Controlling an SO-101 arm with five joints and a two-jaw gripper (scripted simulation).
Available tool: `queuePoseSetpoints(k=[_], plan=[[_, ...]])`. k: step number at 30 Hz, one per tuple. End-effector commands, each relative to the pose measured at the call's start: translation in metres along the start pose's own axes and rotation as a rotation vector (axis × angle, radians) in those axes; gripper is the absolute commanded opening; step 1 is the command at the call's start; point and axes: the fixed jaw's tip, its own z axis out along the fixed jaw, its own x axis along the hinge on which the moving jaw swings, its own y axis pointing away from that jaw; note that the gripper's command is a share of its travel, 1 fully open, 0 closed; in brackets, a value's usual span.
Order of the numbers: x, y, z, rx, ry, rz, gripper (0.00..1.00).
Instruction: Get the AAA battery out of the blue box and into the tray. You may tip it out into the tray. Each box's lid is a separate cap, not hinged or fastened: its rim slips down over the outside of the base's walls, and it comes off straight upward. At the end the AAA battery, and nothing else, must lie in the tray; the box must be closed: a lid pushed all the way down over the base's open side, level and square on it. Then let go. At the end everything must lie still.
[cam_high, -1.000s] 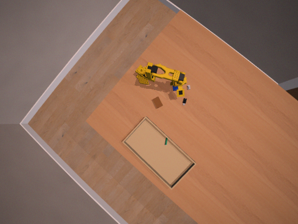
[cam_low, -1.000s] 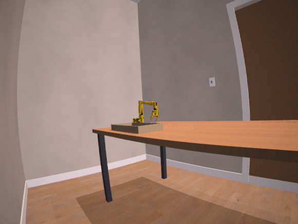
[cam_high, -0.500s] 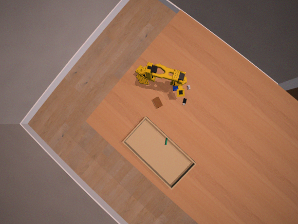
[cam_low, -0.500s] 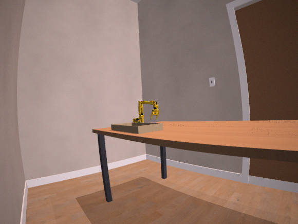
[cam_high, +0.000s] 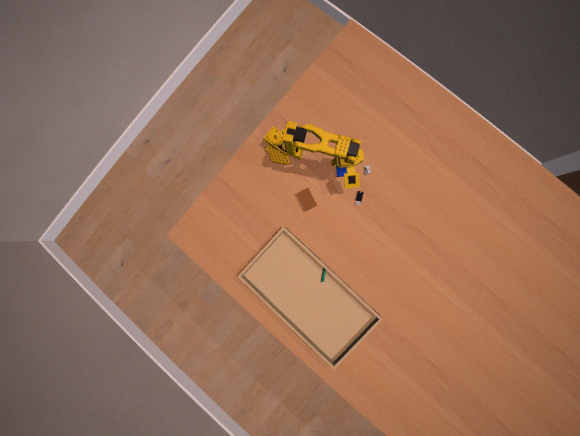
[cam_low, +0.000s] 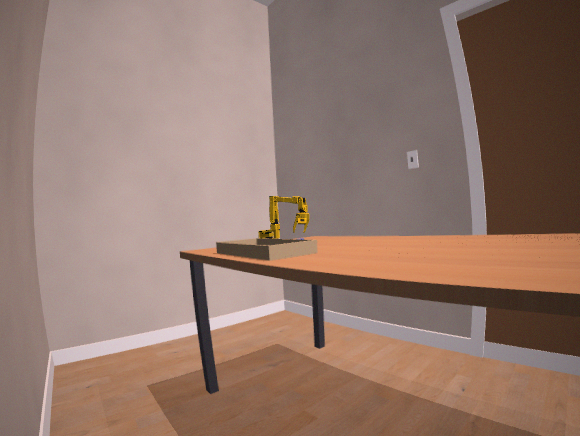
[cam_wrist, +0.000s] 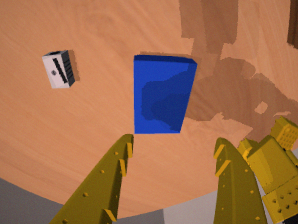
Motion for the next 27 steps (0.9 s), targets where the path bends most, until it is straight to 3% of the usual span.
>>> queuePoseSetpoints(k=[1,14,27], plan=[[-0.002,0.007,-0.013,-0.068,-0.026,0.004,0.29],[-0.002,0.008,-0.024,-0.068,-0.026,0.005,0.29],[-0.002,0.008,-0.025,-0.068,-0.026,0.005,0.29]])
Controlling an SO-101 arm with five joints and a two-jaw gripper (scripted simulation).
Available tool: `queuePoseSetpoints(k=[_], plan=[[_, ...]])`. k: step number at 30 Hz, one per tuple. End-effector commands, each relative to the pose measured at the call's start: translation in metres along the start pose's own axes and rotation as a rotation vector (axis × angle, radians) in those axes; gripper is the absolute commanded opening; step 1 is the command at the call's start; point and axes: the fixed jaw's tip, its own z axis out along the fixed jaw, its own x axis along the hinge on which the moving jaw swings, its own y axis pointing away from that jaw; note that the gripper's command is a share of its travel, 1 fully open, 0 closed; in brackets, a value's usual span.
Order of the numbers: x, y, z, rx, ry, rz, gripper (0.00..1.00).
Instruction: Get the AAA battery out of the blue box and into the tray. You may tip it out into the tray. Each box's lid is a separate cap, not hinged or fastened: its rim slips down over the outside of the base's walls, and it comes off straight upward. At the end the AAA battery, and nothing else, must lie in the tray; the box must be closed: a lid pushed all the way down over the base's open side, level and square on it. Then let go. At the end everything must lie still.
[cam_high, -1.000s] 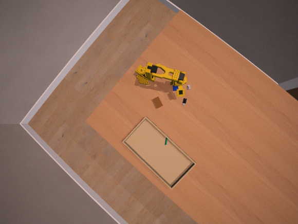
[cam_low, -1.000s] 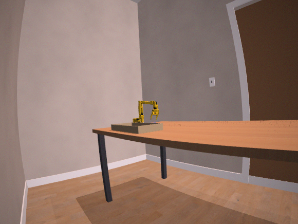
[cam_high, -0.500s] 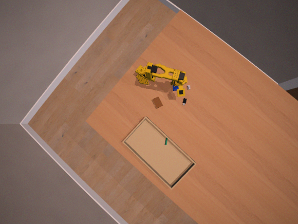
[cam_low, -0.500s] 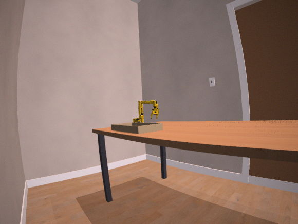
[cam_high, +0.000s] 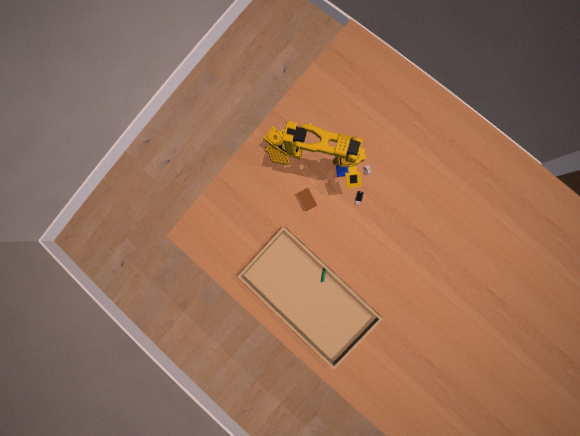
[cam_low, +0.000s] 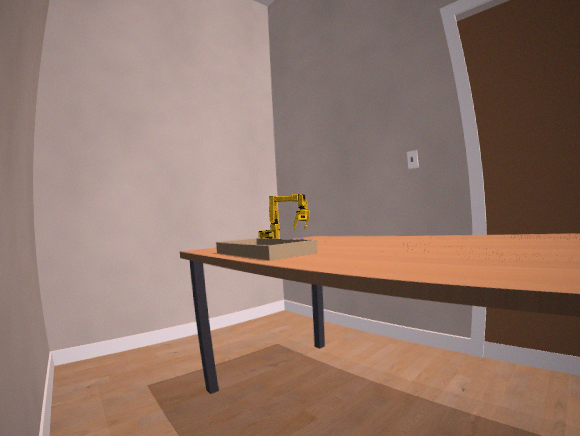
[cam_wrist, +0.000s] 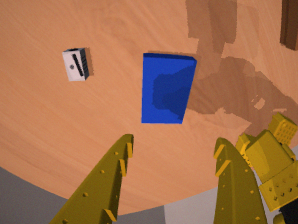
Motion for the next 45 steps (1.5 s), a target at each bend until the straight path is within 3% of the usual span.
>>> queuePoseSetpoints(k=[1,45], plan=[[-0.001,0.0047,-0.0089,-0.044,-0.017,0.005,0.29],[-0.0003,0.0026,-0.0047,-0.044,-0.017,0.006,0.29]])
